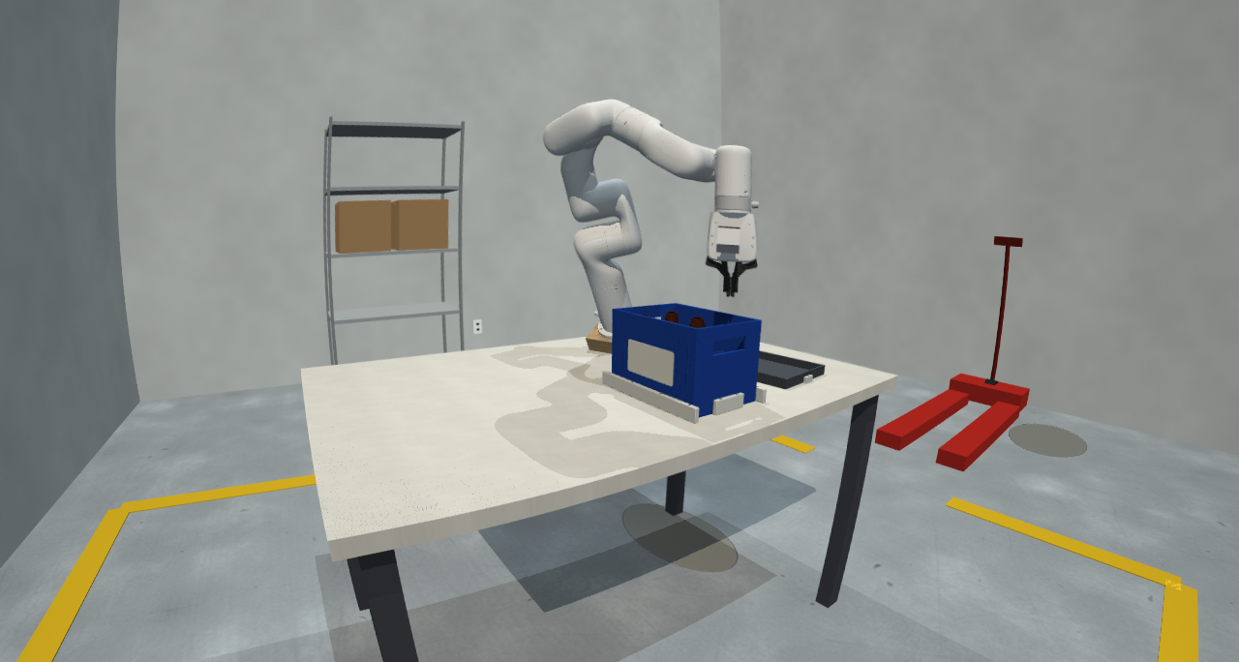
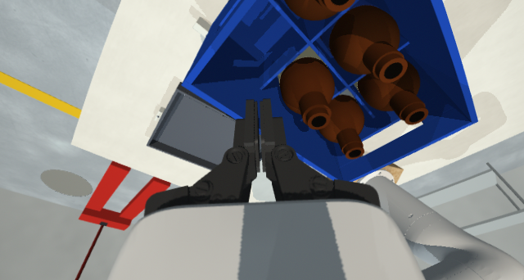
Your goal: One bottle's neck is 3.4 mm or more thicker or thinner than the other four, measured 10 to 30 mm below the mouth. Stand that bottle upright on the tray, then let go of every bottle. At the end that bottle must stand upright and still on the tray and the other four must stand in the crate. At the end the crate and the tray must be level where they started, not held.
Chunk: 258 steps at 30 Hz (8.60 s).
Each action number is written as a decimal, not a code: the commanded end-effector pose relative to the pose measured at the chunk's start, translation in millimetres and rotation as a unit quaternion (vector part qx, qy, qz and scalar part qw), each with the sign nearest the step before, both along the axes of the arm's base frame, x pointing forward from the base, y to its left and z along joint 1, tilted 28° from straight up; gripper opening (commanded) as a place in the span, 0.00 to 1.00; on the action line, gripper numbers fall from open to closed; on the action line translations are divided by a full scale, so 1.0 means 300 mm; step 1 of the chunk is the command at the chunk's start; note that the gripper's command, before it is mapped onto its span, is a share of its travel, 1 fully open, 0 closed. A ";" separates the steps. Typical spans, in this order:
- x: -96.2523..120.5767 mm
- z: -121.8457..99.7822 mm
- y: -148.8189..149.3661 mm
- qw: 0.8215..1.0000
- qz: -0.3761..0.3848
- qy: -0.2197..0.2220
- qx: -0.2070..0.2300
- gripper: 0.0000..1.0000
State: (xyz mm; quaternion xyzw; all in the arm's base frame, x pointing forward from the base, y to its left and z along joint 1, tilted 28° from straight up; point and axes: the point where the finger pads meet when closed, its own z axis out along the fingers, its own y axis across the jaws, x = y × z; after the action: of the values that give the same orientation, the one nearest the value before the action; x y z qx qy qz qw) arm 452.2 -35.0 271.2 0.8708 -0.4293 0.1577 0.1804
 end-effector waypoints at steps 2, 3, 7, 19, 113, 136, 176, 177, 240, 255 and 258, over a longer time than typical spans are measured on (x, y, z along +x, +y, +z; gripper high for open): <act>0.003 0.005 0.003 1.000 0.001 -0.002 0.000 0.00; 0.003 0.005 0.003 1.000 0.001 -0.002 0.000 0.00; 0.002 0.005 0.003 1.000 0.001 -0.002 -0.001 0.00; -0.289 0.046 -0.128 0.999 -0.008 0.020 -0.038 0.00; -0.604 -0.055 -0.244 1.000 0.001 -0.002 0.000 0.65; -0.597 -0.105 -0.269 1.000 0.001 -0.002 0.000 0.65; -0.593 -0.105 -0.270 1.000 0.001 -0.002 0.000 0.65; -0.593 -0.105 -0.270 1.000 0.001 -0.002 0.000 0.65; -0.577 -0.221 -0.329 1.000 0.001 -0.002 0.000 0.65; -0.576 -0.225 -0.332 1.000 0.001 -0.002 0.000 0.65; -0.576 -0.225 -0.332 1.000 0.001 -0.002 0.000 0.65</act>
State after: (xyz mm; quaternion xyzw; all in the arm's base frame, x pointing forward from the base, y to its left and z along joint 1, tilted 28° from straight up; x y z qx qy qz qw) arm 278.3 -134.6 202.4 0.8710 -0.4290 0.1580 0.1798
